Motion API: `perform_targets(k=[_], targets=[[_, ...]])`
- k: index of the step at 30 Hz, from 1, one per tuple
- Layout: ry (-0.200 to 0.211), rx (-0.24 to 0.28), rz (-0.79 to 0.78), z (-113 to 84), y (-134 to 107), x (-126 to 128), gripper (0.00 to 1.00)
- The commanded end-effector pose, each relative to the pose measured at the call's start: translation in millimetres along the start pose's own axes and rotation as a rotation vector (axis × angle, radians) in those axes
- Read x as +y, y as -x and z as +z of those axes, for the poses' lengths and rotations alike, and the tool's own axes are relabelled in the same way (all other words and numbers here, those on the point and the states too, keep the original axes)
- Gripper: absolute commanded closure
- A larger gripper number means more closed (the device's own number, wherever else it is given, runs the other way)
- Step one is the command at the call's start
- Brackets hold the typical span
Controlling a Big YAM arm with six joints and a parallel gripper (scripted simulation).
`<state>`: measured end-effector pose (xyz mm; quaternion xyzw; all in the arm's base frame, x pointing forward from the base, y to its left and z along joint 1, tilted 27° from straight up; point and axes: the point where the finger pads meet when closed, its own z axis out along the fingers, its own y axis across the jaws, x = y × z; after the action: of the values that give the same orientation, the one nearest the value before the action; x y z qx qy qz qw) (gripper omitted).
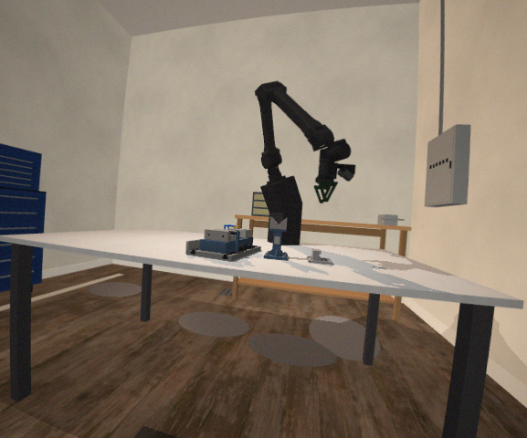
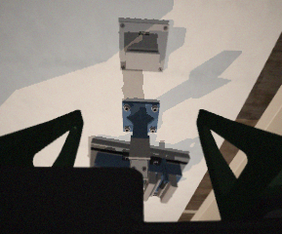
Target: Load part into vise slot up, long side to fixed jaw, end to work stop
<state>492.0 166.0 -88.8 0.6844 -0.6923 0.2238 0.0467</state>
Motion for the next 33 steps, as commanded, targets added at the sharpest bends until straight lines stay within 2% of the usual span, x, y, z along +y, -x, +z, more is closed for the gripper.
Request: perform_targets(k=[1, 3, 4, 5, 6, 9, 12, 16, 33], targets=[[-0.046, -0.016, 0.083, -6.2, -19, -14, 0.0], [-0.046, -0.016, 0.088, -5.6, -22, -12, 0.0], [-0.058, -0.025, 0.065, -12.2, -10, -10, 0.0], [-0.084, -0.04, 0.073, -20.6, -2, -24, 0.0], [-0.087, -0.042, 0.075, -21.8, -2, -27, 0.19], [-0.08, -0.038, 0.071, -19.5, -3, -22, 0.19], [-0.057, -0.023, 0.094, -6.6, -18, -23, 0.19], [-0.064, -0.028, 0.075, -11.4, -8, -20, 0.19], [-0.063, -0.028, 0.075, -11.2, -8, -20, 0.19]])
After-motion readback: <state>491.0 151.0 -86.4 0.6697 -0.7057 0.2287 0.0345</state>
